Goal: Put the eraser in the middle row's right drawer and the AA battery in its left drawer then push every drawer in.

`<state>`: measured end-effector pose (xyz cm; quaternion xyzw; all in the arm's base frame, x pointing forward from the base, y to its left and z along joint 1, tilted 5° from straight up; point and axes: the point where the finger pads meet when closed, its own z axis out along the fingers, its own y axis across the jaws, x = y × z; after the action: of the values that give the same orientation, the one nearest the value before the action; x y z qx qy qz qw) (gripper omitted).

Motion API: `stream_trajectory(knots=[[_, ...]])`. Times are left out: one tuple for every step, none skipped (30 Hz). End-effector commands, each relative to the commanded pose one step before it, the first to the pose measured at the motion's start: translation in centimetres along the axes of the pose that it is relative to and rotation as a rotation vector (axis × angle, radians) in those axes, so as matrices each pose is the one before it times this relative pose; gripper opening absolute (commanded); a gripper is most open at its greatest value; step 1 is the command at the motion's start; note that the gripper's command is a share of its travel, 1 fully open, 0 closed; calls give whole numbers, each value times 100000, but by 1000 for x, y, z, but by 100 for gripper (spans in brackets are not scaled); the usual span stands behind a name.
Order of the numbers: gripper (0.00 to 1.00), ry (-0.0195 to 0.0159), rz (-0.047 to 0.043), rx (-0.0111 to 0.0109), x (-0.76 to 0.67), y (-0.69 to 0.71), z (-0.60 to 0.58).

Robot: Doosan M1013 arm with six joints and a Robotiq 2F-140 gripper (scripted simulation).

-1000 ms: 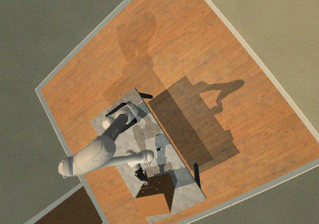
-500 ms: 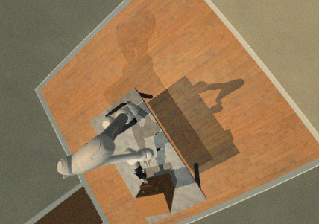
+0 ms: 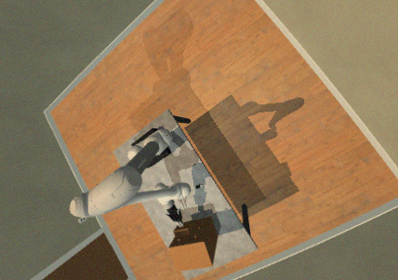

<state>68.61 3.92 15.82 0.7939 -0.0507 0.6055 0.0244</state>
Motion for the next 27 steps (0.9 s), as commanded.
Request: stream_trajectory(knots=[[8, 90, 261, 33, -208, -120, -673], [8, 0, 0, 0, -38, 0, -105], [8, 0, 0, 0, -37, 0, -101], [8, 0, 0, 0, -35, 0, -96], [8, 0, 0, 0, -33, 0, -92], [8, 0, 0, 0, -32, 0, -87], [8, 0, 0, 0, -30, 0, -82], [8, 0, 0, 0, -28, 0, -78], [8, 0, 0, 0, -26, 0, -73], [8, 0, 0, 0, -25, 0, -68], [8, 0, 0, 0, -23, 0, -63], [8, 0, 0, 0, -21, 0, -58], [8, 0, 0, 0, 0, 0, 0], [8, 0, 0, 0, 0, 0, 0], [8, 0, 0, 0, -19, 0, -53], [8, 0, 0, 0, -17, 0, -48], [8, 0, 0, 0, -16, 0, -43], [8, 0, 0, 0, -14, 0, -38], [8, 0, 0, 0, -12, 0, -34], [8, 0, 0, 0, -11, 0, -29], [8, 0, 0, 0, -9, 0, -25], [8, 0, 0, 0, -8, 0, -21], [8, 0, 0, 0, -6, 0, -17], [8, 0, 0, 0, -5, 0, -14], [8, 0, 0, 0, -4, 0, -11], [8, 0, 0, 0, -3, 0, -8], [8, 0, 0, 0, -2, 0, -5]])
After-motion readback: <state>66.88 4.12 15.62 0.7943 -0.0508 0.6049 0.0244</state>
